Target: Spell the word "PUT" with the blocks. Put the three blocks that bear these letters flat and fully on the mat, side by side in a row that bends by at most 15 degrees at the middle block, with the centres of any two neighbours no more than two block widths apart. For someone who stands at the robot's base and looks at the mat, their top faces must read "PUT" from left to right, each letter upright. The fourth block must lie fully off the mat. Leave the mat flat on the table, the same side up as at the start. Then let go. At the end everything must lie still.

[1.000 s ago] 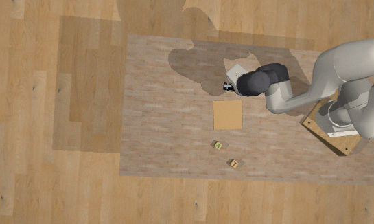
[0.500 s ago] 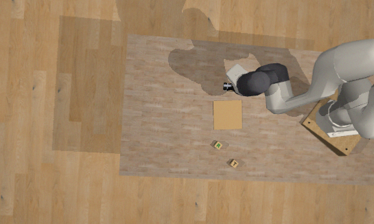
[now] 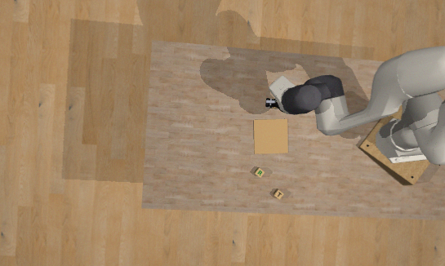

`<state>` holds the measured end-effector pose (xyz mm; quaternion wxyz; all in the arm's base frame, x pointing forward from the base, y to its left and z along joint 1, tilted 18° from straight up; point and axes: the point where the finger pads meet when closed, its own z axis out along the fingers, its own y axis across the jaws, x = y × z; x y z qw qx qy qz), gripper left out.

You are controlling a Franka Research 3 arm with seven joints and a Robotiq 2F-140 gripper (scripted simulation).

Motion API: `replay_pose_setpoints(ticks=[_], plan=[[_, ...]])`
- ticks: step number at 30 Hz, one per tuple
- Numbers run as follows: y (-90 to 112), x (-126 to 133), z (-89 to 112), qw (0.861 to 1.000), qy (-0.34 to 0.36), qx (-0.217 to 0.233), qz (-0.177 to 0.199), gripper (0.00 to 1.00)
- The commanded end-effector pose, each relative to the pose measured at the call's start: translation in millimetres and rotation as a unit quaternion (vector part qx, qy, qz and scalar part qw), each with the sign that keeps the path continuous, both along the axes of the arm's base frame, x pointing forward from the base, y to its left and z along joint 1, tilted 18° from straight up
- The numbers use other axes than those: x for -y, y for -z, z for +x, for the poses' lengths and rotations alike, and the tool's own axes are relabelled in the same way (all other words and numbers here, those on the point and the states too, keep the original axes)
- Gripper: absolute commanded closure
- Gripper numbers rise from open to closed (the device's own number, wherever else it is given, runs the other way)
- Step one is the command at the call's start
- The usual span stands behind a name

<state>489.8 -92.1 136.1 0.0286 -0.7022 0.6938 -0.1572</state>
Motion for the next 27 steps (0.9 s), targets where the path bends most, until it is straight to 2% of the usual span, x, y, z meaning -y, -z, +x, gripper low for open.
replay_pose_setpoints(ticks=[1,27], plan=[[1.0,-1.4,-0.2,1.000,-0.001,0.000,0.000,0.84],[4.9,-0.6,0.8,1.000,-0.001,0.000,0.000,0.84]])
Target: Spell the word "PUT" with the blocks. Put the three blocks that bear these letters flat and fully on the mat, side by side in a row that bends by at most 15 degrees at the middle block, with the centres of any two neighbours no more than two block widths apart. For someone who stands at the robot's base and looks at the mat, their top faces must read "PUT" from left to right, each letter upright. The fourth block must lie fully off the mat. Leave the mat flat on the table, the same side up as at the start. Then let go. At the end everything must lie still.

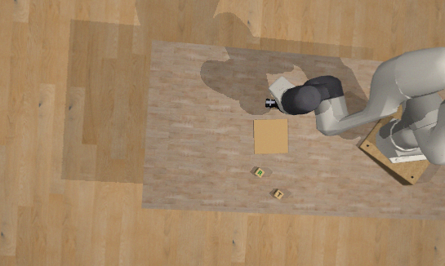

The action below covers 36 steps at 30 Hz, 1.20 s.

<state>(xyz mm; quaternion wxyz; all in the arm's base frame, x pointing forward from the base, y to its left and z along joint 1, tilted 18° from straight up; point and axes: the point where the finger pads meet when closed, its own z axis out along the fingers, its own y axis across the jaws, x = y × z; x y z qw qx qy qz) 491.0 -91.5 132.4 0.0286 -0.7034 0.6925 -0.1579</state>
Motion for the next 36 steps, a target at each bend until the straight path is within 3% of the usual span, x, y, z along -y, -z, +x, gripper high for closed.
replay_pose_setpoints(ticks=[1,29,36], plan=[[1.2,-0.1,-0.4,1.000,0.001,0.000,0.001,0.84],[1.2,-0.1,-0.4,1.000,0.001,0.000,0.001,0.84],[1.2,-0.1,-0.4,1.000,0.001,0.000,0.001,0.77]])
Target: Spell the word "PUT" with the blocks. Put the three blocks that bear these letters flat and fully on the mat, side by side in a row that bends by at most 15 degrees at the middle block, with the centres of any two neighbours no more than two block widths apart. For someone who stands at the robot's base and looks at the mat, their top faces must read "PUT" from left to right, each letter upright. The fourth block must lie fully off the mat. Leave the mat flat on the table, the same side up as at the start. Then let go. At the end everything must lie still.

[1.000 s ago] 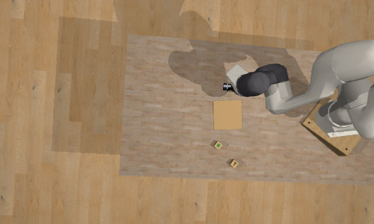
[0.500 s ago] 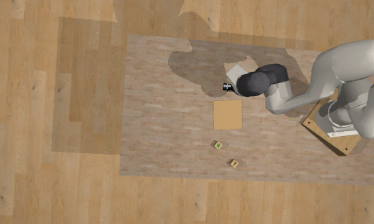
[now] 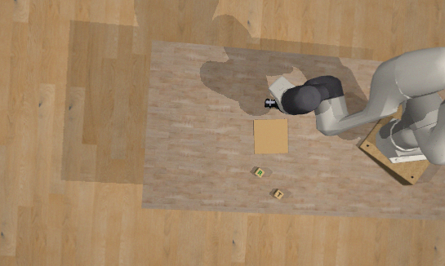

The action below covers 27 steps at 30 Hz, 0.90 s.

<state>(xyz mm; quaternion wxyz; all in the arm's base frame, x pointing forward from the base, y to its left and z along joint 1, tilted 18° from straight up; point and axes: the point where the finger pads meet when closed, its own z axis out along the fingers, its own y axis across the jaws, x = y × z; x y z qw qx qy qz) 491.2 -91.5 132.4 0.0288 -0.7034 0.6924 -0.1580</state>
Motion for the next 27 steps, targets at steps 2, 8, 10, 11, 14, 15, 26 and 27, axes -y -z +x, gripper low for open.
replay_pose_setpoints(ticks=[2,8,10,11,14,15,26,27], plan=[[1.2,0.0,-0.5,1.000,0.001,0.000,0.001,0.77],[1.2,0.0,-0.5,1.000,0.001,0.000,0.001,0.72],[1.2,0.0,-0.5,1.000,0.001,0.000,0.001,0.72],[1.2,0.0,-0.5,1.000,0.001,0.000,0.001,0.72],[1.2,0.0,-0.5,1.000,0.001,0.000,0.001,0.72],[1.2,0.0,-0.5,1.000,0.001,0.000,0.001,0.72],[-8.2,-1.8,-3.1,1.000,0.001,0.000,0.001,0.72],[-11.4,-2.4,-4.0,1.000,0.001,0.000,0.001,0.72]])
